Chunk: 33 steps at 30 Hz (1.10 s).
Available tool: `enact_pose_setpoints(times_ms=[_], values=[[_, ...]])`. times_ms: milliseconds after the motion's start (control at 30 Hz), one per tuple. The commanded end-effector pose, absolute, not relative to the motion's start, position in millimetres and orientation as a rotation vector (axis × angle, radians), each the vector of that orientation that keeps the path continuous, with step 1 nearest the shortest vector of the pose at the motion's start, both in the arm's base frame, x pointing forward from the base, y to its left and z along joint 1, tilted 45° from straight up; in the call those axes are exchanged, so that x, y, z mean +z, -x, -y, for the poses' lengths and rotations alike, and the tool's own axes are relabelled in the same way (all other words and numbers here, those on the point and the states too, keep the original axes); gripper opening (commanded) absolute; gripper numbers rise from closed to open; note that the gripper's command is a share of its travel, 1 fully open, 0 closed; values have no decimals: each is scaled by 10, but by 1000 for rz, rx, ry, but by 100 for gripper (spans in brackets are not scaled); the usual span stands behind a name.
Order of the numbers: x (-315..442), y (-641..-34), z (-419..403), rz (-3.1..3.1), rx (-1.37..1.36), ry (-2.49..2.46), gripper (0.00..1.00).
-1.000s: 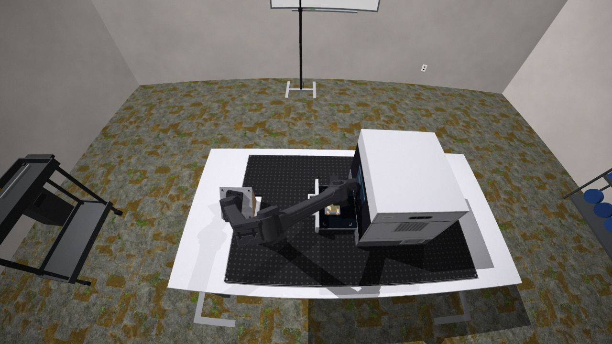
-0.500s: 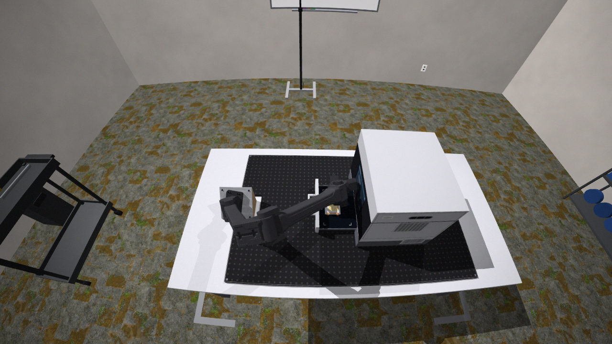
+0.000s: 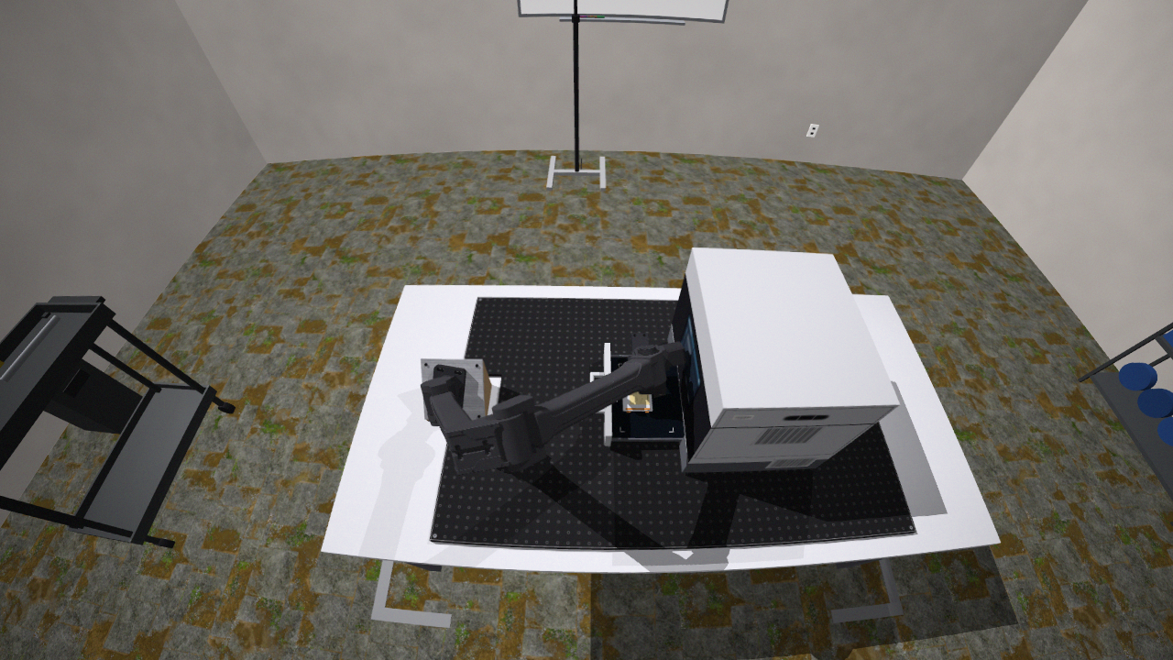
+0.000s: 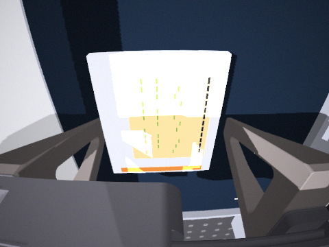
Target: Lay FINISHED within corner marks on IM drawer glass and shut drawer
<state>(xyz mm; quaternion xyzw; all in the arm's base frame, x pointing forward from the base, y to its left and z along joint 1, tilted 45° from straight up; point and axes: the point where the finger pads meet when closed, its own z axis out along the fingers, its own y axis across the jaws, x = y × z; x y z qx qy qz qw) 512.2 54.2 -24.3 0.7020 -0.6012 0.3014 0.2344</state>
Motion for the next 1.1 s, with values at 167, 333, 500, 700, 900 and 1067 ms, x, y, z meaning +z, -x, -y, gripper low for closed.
enact_pose_setpoints(times_ms=[167,333,500,700,900,1067], values=[[-77,-5336,-780,1664,892,-1968,92],[-77,-5336,-780,1664,892,-1968,92],[-41,-5361,-789,1669,905,-1973,92],[-109,-5212,-730,1640,897,-1983,92],[-14,-5367,-792,1664,935,-1994,92],[-17,-5403,-807,1671,939,-1992,92]])
